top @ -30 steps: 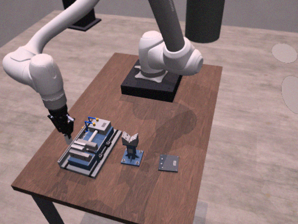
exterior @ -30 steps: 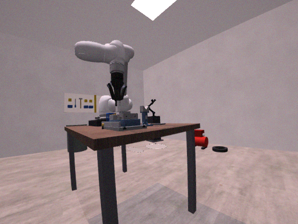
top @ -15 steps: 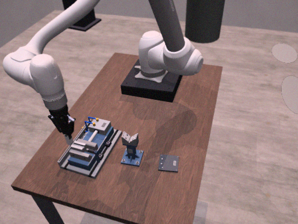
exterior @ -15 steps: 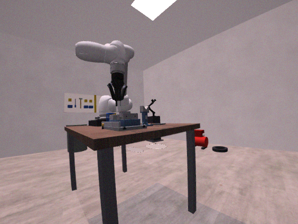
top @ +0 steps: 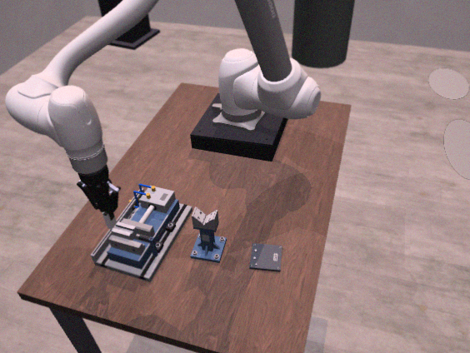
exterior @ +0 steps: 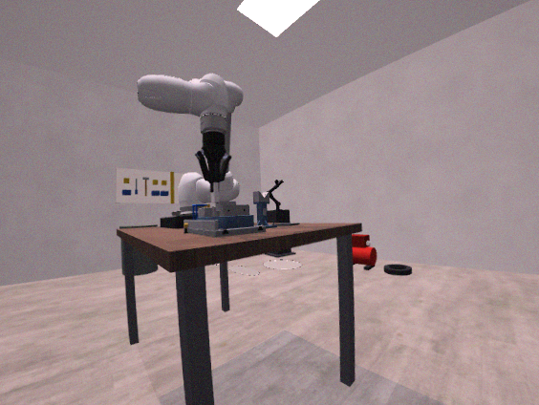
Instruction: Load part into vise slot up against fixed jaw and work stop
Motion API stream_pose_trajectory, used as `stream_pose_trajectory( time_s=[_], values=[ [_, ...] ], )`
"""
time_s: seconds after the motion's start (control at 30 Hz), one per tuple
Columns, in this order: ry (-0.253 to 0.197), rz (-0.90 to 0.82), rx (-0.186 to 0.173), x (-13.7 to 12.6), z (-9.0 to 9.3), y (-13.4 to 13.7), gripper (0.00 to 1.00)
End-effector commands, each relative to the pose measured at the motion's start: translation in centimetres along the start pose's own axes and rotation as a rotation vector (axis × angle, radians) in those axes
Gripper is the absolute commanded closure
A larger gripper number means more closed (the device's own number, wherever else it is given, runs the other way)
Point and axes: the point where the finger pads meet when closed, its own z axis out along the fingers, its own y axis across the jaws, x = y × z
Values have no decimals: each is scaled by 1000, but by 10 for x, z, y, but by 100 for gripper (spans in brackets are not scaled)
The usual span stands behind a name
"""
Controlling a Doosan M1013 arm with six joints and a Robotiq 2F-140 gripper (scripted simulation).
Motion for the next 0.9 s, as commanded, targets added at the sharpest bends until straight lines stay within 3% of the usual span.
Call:
stream_pose_trajectory(
  time_s=[0.0, 0.87],
  values=[
    [-2, 1, -2, -1, 4, -4, 100],
    [-2, 1, -2, -1, 4, -11, 100]
  ],
)
